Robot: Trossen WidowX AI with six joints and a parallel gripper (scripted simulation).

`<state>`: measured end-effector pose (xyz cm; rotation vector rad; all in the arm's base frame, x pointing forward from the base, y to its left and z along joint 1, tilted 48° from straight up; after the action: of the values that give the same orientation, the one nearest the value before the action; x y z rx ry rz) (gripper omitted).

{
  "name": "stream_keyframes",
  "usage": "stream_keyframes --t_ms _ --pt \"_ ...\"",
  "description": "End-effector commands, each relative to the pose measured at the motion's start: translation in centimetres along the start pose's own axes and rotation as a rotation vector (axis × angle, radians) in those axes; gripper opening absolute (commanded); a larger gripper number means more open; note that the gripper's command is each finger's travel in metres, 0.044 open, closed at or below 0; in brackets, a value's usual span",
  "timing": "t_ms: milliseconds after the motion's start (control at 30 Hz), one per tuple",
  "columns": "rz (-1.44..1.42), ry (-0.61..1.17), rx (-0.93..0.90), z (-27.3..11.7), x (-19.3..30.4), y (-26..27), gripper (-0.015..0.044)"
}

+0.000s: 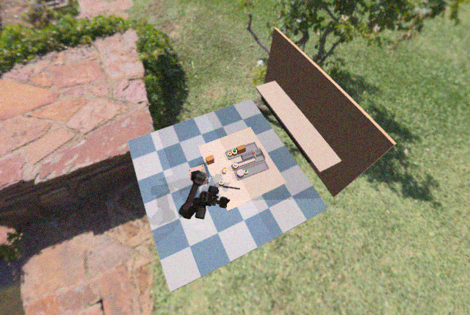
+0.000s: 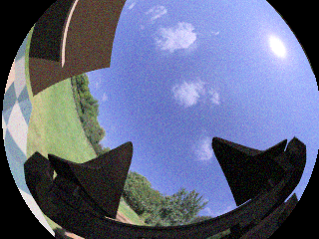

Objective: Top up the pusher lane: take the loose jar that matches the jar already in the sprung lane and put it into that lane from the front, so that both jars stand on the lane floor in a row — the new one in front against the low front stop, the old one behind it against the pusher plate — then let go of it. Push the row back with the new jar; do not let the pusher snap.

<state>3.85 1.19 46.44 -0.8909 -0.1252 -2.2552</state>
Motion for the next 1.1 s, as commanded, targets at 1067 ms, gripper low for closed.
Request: stream_keyframes --t_ms 1067 --pt "0.874 -0.540 -1.397 -4.6 -27.9 7.4 0.0440"
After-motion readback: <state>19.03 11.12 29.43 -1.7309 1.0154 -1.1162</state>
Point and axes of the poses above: the point midway between the two fingers, 35 mm back from their tips, its own z axis out along the fingers, its own y axis across the jaws, x = y × z, the point moved 6 cm from there along -z, back along the fingers, and after that the axes turned 12 degrees about -z, right-handed, at the moved point
